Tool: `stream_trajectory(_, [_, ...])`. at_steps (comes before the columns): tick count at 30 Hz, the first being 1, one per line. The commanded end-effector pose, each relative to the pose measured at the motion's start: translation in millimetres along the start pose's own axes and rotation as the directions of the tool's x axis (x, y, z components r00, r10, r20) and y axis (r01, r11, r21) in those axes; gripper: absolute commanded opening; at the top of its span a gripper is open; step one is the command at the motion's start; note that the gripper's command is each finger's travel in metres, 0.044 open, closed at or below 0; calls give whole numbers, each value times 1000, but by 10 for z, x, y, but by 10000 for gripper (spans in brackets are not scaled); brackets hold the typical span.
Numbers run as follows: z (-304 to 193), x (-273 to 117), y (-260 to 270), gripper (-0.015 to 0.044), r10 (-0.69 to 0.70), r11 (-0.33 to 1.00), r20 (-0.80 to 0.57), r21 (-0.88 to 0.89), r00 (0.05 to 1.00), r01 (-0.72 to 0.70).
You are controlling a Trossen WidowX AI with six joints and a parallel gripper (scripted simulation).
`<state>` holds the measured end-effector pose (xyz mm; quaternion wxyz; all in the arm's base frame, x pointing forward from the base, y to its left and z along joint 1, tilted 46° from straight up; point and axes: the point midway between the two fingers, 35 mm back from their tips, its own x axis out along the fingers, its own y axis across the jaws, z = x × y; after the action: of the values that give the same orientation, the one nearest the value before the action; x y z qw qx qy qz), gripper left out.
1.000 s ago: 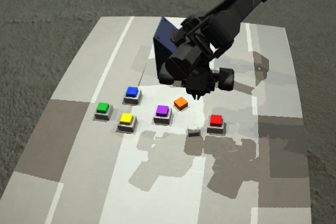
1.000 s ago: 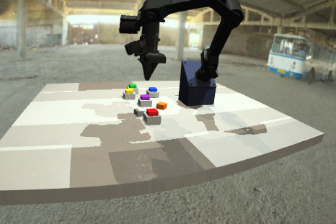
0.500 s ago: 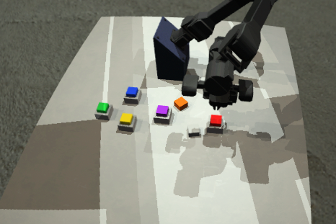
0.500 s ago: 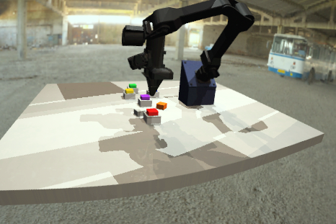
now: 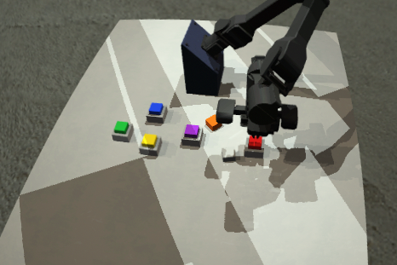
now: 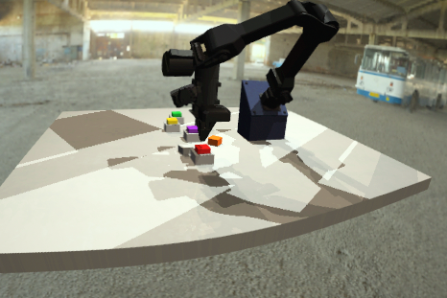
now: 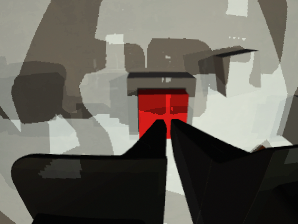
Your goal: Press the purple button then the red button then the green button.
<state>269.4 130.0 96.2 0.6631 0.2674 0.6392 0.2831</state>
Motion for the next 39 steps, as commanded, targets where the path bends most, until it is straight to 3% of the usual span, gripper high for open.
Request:
stream_trajectory(1, [-7,80,0,20,3,1000,-4,6,1000,-3])
stream_trajectory(31, [-14,229,5,20,5,1000,-4,7,1000,-5])
stream_trajectory(35, [-9,-77,0,20,3,1000,-4,6,1000,-3])
stream_trajectory(39, [-11,-103,1,20,3,1000,-4,7,1000,-3])
